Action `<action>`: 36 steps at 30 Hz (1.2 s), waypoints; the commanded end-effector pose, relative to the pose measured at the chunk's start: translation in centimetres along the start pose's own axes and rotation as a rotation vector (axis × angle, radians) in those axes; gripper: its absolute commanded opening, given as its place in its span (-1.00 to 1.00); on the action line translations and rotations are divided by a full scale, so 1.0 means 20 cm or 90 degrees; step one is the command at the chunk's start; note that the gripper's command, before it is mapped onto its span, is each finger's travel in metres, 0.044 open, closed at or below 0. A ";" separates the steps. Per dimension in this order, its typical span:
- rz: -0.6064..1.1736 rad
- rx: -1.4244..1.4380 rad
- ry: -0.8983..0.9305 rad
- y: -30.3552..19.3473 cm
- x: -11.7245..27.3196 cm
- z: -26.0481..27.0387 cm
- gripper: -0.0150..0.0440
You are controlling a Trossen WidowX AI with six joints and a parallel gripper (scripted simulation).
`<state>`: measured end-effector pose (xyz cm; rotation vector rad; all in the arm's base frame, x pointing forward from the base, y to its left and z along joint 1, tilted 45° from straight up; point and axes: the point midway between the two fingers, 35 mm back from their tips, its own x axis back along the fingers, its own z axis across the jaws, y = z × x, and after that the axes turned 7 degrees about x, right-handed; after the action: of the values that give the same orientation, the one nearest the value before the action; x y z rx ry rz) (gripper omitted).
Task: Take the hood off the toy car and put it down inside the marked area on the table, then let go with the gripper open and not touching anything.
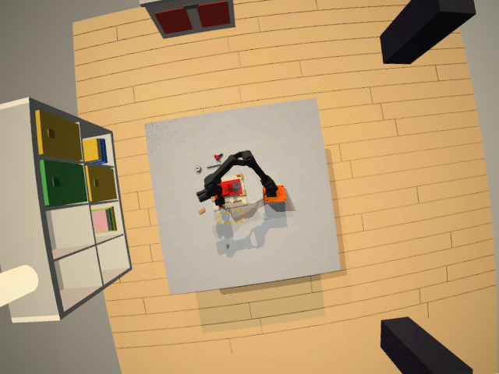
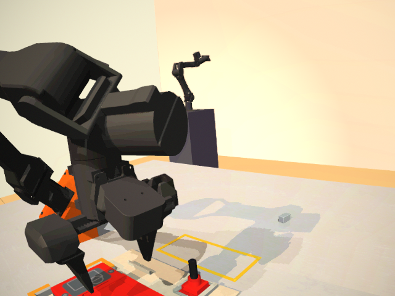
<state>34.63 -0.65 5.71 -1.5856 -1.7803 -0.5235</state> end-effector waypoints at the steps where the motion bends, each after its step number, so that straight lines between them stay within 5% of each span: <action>1: 0.001 0.004 -0.003 0.00 -0.02 0.00 1.00; 36: 0.001 0.004 -0.004 0.00 -0.13 -0.01 1.00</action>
<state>34.75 -2.30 4.23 -1.5865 -1.7816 -0.5229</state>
